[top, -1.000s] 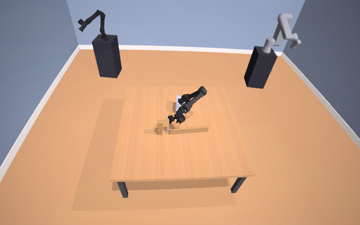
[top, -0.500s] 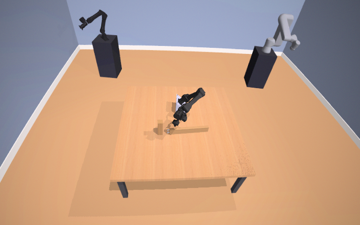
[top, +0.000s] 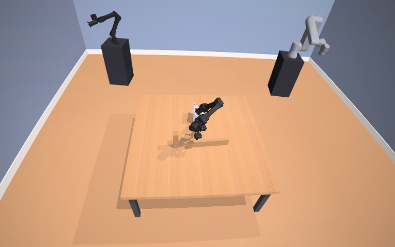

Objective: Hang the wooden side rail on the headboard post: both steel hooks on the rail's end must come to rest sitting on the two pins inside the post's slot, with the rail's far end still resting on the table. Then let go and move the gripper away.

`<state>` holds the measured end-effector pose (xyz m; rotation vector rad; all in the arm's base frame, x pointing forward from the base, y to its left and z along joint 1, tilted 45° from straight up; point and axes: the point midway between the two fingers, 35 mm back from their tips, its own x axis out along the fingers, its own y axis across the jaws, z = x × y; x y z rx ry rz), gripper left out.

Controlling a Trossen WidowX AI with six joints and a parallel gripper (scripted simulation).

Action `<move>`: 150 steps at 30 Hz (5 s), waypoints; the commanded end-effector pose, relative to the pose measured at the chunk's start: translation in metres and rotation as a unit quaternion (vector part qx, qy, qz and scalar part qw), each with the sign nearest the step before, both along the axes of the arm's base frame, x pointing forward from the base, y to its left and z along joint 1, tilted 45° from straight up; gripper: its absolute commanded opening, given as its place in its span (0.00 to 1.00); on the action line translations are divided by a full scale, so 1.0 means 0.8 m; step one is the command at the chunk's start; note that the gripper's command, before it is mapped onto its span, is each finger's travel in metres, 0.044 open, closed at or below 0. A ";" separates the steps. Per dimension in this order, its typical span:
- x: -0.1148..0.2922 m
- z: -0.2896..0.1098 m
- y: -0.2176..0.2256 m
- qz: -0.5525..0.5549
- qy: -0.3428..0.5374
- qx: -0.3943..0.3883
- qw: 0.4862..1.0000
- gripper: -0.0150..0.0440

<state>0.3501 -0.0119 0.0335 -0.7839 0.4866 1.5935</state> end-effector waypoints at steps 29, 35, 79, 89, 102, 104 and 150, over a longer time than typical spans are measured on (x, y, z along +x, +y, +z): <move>0.000 -0.058 0.058 0.007 -0.007 0.006 1.000 1.00; 0.000 -0.066 0.066 0.007 -0.007 0.006 1.000 1.00; -0.004 -0.103 0.104 0.008 -0.007 0.008 1.000 0.42; -0.004 -0.103 0.104 0.008 -0.007 0.008 1.000 0.25; -0.003 -0.102 0.103 -0.013 0.013 0.007 1.000 0.25; -0.003 -0.102 0.103 -0.019 0.019 0.007 1.000 0.25; -0.004 -0.098 0.099 -0.024 0.023 0.006 0.999 0.25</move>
